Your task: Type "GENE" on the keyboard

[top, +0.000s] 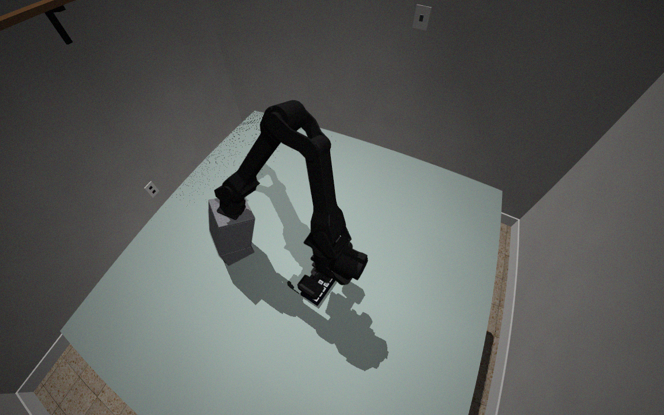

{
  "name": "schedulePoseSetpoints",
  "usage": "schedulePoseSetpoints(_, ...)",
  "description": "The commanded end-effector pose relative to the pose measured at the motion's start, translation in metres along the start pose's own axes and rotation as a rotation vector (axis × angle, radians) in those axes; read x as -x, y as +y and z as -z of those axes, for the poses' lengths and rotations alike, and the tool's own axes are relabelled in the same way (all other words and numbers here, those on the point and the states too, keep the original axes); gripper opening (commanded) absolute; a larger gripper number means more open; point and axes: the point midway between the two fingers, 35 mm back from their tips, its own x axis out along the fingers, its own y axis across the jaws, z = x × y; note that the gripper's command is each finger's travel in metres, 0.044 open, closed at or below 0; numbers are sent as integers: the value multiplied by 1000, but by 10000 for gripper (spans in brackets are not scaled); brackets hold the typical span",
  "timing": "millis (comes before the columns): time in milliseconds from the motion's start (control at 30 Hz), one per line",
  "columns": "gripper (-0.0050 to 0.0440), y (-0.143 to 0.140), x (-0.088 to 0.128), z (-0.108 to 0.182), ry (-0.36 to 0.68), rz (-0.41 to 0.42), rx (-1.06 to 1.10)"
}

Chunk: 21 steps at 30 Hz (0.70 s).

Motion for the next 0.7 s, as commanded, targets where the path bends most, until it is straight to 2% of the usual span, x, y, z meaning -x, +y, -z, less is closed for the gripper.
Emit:
schedulePoseSetpoints(0,0,-18,-4,12,20,-10,2)
schedulePoseSetpoints(233,0,-18,-5,12,20,-10,2)
schedulePoseSetpoints(400,0,-18,-19,13,20,-10,2)
schedulePoseSetpoints(667,0,-18,-20,13,20,-10,2)
